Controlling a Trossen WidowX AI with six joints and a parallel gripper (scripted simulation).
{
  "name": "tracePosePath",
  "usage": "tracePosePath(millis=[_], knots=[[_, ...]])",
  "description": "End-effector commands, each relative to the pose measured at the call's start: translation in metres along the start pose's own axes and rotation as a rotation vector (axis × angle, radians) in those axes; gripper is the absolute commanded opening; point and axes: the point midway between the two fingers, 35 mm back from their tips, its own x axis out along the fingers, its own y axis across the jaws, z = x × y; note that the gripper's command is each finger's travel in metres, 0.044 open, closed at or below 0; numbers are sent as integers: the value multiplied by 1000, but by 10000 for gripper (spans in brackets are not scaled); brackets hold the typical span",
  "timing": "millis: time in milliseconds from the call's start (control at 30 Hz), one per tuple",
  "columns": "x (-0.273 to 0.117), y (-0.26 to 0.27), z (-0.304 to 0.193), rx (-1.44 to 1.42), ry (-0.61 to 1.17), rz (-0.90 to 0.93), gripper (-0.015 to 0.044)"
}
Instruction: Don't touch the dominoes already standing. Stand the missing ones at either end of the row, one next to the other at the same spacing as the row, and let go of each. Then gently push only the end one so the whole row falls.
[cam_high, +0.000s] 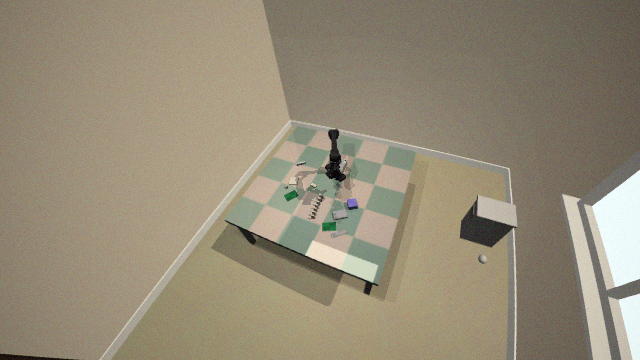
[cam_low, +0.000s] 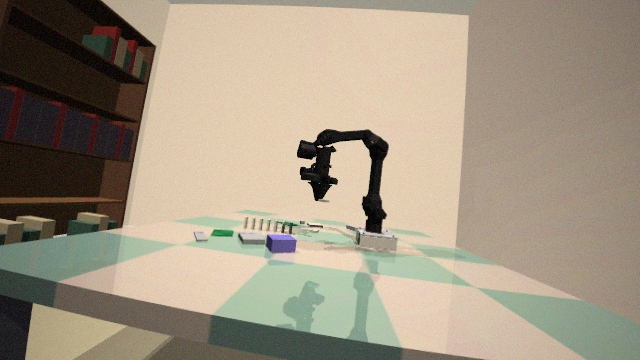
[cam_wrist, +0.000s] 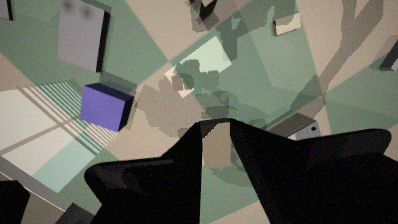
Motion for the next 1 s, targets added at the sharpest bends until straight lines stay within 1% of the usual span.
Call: tracePosePath(millis=[0,267,500,733,967], knots=[[13,-5,-4,42,-50,-92,107],[34,-18,-8,114,-229,-270,107],[45,-26,-10,152,-433,-370,107],[49,-29,-10,167,-666,-407,107],[47,-26,-12,157,-911,-373,107]])
